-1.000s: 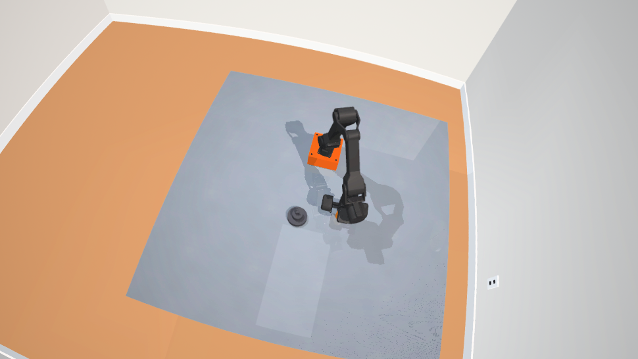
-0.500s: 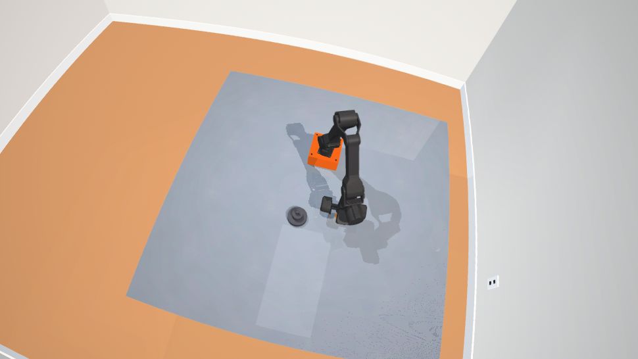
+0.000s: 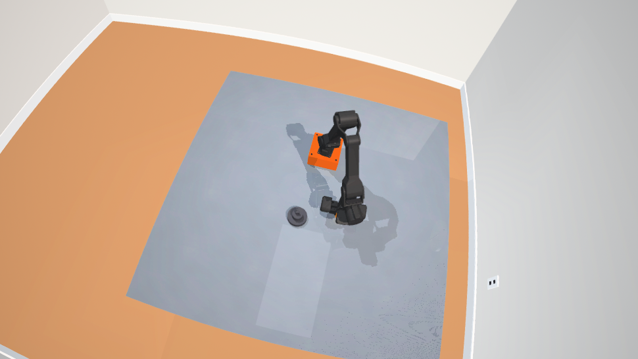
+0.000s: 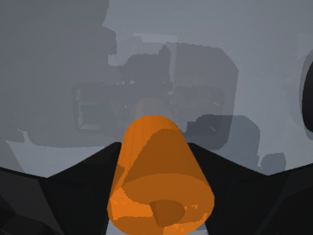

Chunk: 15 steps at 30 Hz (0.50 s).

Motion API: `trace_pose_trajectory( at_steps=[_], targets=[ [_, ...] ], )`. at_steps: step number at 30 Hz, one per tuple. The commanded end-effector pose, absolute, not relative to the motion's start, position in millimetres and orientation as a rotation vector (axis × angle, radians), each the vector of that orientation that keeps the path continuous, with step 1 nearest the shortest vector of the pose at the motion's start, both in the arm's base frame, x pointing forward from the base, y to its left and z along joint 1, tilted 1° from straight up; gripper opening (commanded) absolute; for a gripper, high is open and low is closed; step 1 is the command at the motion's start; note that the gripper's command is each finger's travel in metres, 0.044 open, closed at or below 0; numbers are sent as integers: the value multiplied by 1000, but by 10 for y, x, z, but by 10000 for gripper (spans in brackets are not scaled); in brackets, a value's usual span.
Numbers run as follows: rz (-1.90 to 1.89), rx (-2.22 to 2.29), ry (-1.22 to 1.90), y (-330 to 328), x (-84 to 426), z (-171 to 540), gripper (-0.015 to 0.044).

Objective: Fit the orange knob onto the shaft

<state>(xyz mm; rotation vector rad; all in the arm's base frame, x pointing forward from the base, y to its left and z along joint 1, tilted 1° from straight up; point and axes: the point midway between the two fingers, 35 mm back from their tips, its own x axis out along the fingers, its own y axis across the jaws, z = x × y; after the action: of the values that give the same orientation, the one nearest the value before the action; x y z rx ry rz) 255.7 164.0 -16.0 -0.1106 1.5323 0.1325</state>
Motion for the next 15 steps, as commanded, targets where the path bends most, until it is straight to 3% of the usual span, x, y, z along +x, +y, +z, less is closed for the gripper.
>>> trace_pose_trajectory(
  at_steps=[1, 5, 15],
  targets=[
    [132, -107, 1533, 1644, 2557, -155, 85],
    [132, -107, 1533, 1668, 2593, 64, 0],
    [132, -107, 1532, 1675, 2596, 769, 0]
  ],
)
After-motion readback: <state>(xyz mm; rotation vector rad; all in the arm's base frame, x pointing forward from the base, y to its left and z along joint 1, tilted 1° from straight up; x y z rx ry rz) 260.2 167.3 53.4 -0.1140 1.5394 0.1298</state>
